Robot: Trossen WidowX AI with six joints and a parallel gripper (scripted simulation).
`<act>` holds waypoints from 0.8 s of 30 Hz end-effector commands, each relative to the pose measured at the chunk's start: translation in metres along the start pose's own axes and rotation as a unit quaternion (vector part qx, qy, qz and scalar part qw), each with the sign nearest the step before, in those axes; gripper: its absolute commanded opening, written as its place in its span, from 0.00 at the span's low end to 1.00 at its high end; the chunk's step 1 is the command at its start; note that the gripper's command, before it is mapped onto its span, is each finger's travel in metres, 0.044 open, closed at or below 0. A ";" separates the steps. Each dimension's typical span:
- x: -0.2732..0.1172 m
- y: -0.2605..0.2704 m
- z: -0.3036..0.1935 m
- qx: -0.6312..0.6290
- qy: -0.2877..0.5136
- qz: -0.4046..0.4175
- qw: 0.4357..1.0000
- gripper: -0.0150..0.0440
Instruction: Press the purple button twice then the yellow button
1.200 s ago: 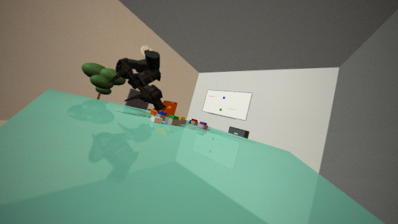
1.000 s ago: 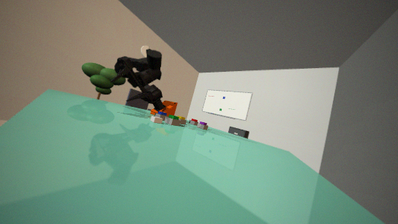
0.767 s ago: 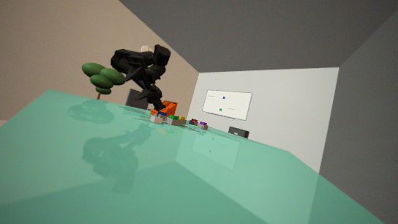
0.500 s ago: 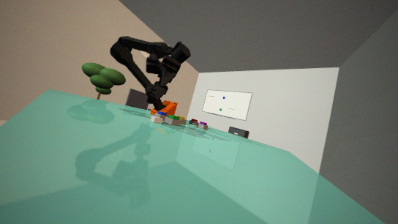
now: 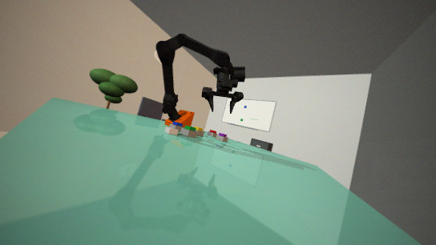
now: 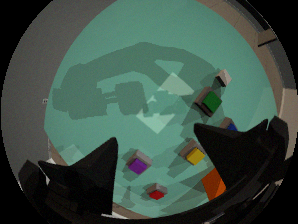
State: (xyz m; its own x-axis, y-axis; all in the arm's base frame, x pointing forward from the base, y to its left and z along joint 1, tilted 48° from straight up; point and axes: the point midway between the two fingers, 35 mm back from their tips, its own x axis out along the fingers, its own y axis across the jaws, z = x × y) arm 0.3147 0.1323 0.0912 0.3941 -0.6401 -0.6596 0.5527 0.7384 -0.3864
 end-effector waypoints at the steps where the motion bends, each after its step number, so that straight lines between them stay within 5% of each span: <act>1: -0.003 0.040 -0.051 -0.182 0.058 -0.021 0.981 0.93; 7: -0.003 0.068 -0.109 -0.351 0.115 -0.047 0.928 0.93; 17: -0.003 0.069 -0.113 -0.362 0.119 -0.049 0.923 0.93; 24: 0.055 0.058 -0.124 -0.362 0.118 -0.050 0.923 0.62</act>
State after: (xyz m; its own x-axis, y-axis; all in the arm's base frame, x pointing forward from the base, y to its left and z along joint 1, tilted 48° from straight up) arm 0.2751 0.1908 -0.0283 0.1567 -0.7015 -0.6952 -0.0854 0.6916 -0.7172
